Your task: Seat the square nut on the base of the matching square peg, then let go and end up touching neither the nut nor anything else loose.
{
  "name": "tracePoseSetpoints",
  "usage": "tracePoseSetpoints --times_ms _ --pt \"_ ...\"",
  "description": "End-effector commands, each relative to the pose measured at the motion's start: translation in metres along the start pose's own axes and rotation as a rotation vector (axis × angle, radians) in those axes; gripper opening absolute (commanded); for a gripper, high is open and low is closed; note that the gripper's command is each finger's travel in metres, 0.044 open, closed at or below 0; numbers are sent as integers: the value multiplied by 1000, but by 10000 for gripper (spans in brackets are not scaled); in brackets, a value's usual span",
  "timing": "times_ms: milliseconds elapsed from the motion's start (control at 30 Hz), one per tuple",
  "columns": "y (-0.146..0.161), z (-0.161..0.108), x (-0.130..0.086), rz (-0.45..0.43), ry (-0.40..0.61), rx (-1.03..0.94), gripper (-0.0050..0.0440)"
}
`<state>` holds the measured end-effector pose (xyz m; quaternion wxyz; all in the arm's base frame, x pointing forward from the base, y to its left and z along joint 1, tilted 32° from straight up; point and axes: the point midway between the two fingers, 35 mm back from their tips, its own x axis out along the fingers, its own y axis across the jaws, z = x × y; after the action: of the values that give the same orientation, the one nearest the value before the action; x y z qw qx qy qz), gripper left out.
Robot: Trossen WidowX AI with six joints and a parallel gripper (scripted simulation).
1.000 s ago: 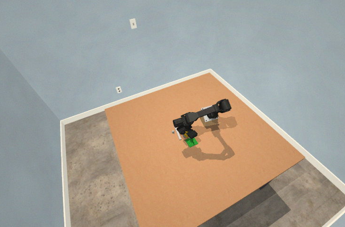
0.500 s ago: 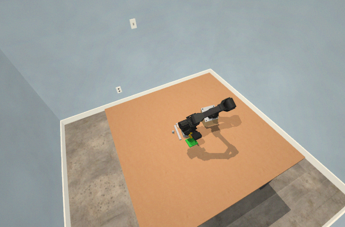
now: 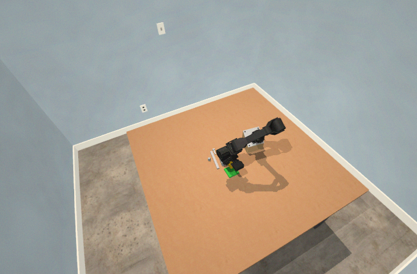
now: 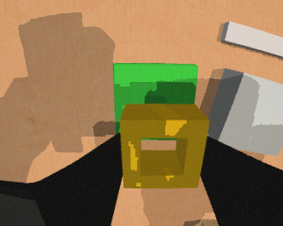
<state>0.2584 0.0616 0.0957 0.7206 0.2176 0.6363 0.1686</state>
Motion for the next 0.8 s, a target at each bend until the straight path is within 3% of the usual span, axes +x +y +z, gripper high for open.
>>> tracePoseSetpoints --times_ms 0,767 --pt "-1 -2 8 -2 6 7 0" --pt "-1 -2 14 -2 6 7 0"
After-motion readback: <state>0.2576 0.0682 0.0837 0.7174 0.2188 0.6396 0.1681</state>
